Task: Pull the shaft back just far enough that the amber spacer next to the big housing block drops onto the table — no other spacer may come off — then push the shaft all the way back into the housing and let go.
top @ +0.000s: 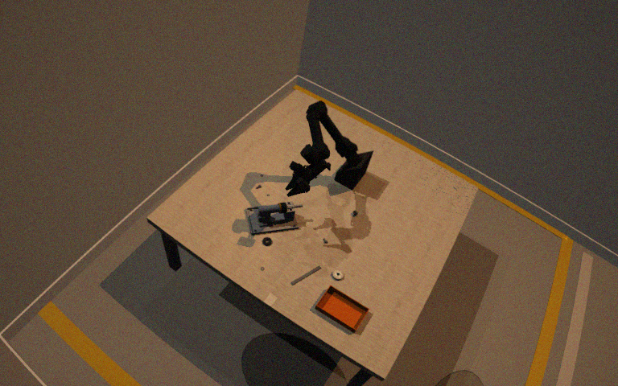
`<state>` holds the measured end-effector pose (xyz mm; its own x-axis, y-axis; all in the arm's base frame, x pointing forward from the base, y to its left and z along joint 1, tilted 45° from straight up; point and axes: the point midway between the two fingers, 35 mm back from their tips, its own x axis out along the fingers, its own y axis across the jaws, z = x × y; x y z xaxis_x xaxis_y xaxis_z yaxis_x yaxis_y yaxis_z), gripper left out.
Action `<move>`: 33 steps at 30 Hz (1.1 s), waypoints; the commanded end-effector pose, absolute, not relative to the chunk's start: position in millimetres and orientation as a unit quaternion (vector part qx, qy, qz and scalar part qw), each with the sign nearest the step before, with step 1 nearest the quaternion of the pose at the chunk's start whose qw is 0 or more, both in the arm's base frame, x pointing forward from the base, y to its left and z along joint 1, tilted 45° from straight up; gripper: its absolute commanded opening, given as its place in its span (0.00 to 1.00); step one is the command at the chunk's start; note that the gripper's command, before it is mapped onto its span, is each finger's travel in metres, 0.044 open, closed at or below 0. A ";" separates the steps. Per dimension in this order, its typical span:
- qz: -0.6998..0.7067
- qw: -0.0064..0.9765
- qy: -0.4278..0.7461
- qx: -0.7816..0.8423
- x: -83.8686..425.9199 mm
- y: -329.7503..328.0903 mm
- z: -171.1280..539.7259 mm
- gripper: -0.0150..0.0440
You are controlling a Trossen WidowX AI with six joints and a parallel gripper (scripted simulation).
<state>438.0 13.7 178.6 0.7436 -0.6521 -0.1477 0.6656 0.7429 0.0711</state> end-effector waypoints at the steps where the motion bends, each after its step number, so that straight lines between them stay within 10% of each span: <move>1: -0.395 0.912 0.103 -0.036 413.4 -4.8 121.5 1.00; 33: -0.447 0.852 0.189 -0.197 353.2 -41.9 46.4 1.00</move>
<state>353.7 -41.5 46.2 0.5311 -0.8343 -0.1478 0.6880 0.5264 -0.4996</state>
